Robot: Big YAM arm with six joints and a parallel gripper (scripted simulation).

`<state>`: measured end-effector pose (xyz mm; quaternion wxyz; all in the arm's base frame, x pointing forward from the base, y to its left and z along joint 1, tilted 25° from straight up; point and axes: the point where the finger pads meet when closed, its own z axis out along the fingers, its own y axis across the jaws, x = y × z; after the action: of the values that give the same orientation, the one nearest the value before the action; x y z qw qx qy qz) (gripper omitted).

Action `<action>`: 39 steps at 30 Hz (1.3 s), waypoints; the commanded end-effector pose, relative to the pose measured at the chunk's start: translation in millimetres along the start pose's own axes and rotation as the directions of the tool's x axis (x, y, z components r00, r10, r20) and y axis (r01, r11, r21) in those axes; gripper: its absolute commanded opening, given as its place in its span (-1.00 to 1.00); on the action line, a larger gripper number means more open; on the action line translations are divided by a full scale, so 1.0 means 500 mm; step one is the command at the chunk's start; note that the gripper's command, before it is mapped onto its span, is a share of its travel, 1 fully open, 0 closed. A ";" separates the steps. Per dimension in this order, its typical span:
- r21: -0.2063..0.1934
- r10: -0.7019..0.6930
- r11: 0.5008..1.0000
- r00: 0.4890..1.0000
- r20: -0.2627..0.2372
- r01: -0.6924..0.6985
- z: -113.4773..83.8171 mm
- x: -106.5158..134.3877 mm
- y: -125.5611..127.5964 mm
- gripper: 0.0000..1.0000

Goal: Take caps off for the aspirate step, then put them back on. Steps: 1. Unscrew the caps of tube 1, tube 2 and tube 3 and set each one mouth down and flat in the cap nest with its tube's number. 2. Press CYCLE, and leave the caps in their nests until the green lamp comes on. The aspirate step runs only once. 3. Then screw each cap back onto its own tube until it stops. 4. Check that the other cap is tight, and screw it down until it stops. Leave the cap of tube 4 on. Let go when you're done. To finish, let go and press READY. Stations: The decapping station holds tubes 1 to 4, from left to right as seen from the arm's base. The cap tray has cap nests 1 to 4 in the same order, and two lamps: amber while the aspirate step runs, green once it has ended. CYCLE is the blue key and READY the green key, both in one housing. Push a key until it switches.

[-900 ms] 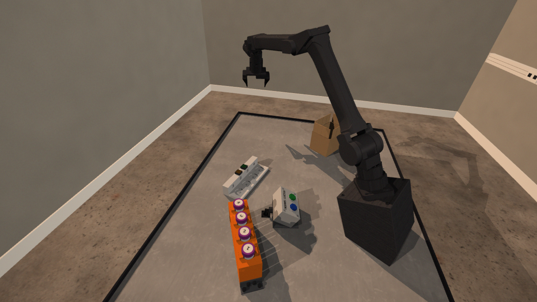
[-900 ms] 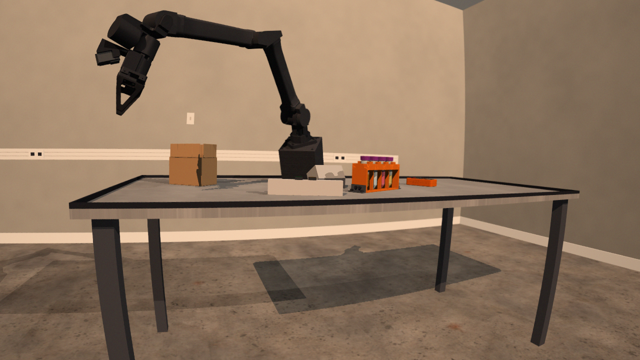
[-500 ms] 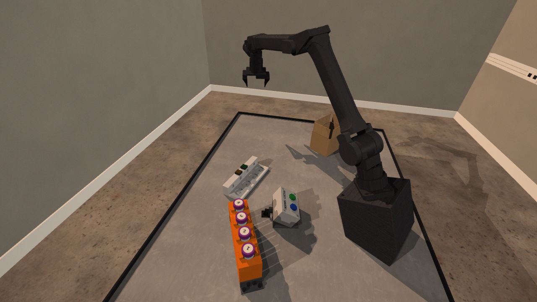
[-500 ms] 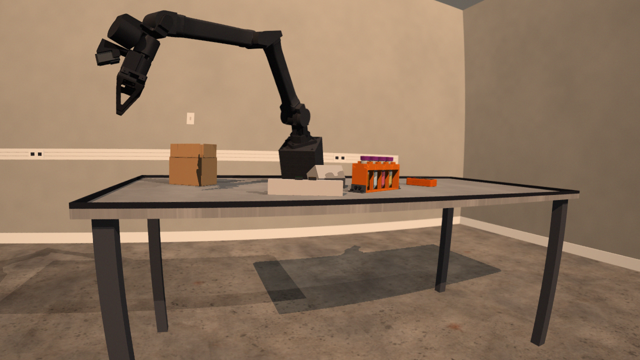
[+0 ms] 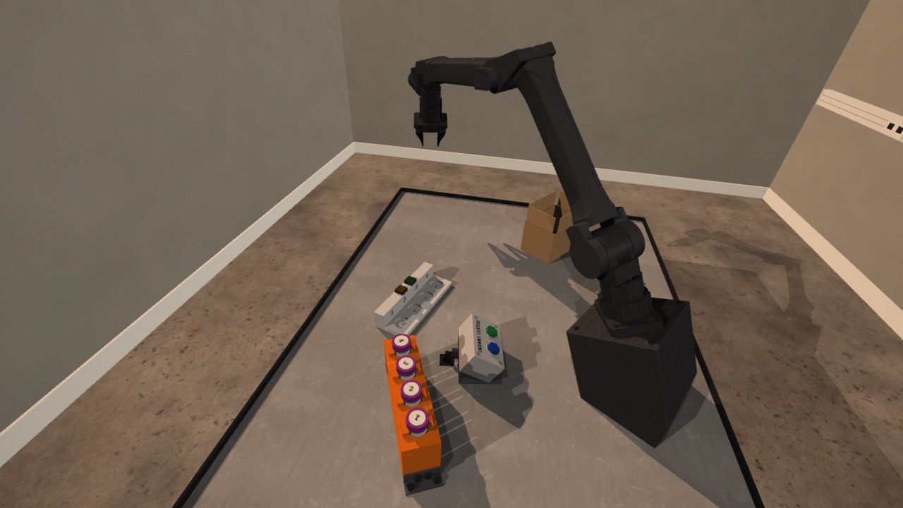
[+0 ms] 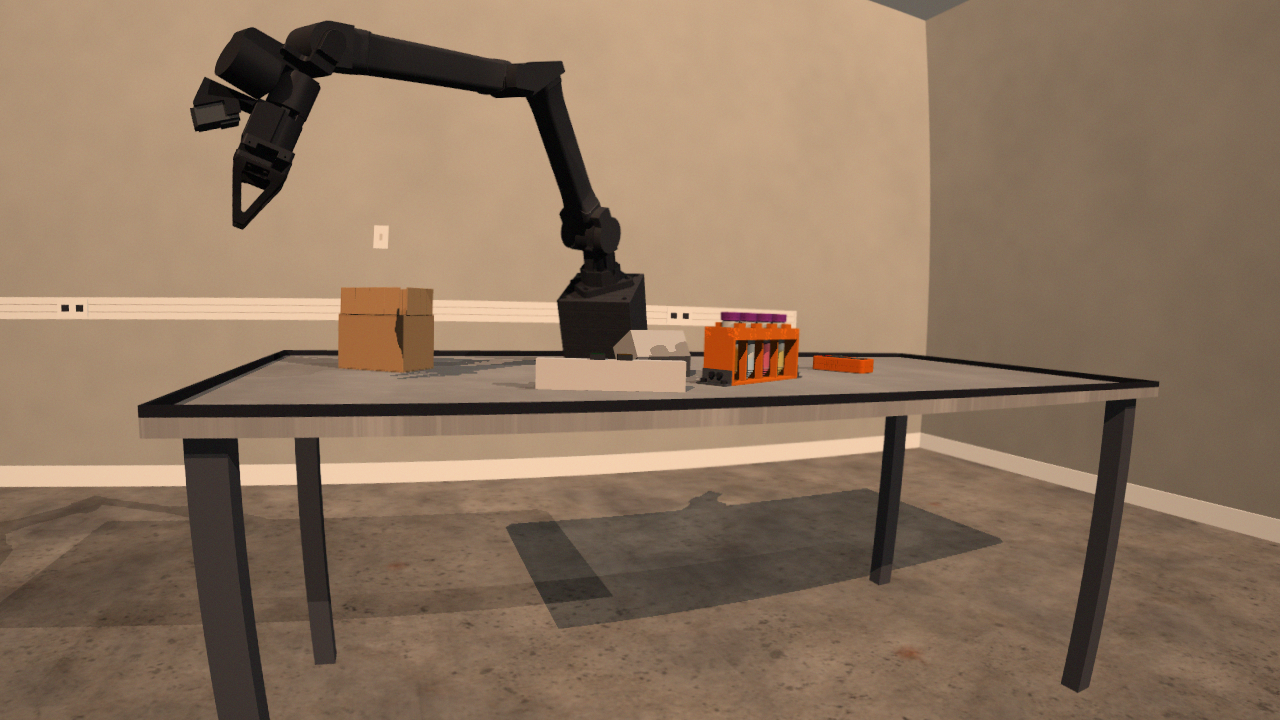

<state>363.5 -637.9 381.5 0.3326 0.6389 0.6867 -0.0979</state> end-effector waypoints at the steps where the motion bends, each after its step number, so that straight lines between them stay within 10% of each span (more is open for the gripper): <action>1: -0.019 0.001 1.000 0.999 0.041 0.000 -0.037 -0.030 0.013 -0.02; 24: -0.019 0.001 1.000 0.999 0.041 0.000 -0.037 -0.030 0.013 -0.02; 36: -0.069 -0.121 0.989 0.989 0.087 0.127 -0.114 0.013 0.121 -0.02; 39: -0.052 -0.166 0.985 0.986 0.029 0.167 -0.092 0.049 0.105 -0.02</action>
<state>405.1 -595.1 366.0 0.3194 0.5895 0.7351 -0.1002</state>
